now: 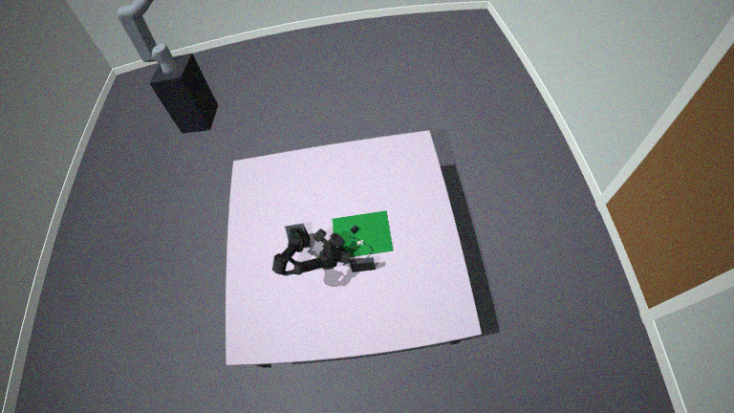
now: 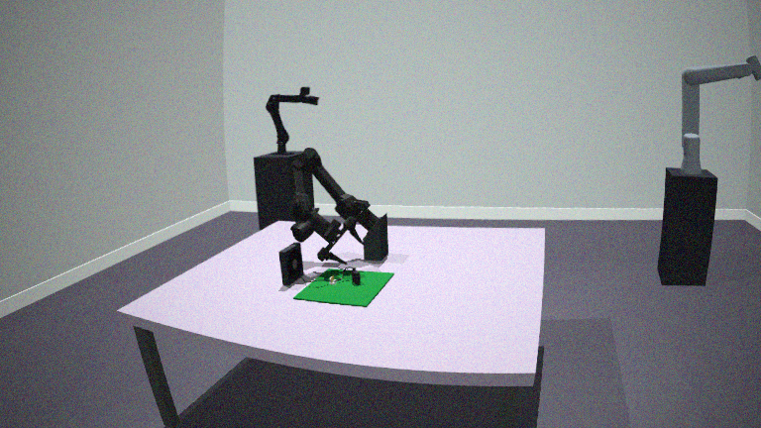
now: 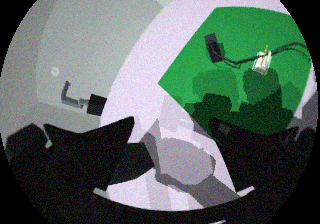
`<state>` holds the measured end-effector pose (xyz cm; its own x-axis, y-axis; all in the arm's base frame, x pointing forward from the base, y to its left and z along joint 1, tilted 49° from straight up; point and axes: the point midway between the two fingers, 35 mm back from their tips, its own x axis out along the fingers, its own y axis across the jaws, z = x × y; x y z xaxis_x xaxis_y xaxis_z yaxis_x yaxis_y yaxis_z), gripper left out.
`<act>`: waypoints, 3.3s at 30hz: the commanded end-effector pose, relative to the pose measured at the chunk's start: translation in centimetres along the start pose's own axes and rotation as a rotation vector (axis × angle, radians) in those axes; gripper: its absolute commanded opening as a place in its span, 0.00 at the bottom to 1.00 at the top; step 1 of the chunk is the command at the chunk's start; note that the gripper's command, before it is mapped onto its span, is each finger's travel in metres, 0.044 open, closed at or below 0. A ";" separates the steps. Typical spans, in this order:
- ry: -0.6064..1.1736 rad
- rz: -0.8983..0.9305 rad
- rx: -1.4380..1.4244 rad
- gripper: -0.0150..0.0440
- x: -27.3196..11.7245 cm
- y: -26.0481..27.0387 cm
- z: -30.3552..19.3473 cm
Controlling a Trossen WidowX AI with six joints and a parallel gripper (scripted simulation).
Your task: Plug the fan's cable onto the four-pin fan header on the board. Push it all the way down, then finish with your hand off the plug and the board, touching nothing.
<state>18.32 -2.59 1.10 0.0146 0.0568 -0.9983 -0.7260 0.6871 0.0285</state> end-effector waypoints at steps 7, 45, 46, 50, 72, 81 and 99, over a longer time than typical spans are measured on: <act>0.171 -0.021 -0.081 1.00 0.2 1.1 3.8; 0.537 -0.642 0.001 1.00 -3.8 1.3 8.2; 0.536 -0.663 0.000 1.00 -3.9 1.4 8.4; 0.530 -0.733 -0.005 1.00 -4.4 1.6 9.2; 0.537 -0.712 -0.053 1.00 -1.6 3.7 19.0; 0.536 -0.713 -0.053 1.00 3.3 -1.3 15.8; 0.538 -0.716 -0.052 1.00 4.9 -3.1 14.2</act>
<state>30.51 6.39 -2.82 0.1648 -0.7243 -0.6695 -0.6919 0.3988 -0.6018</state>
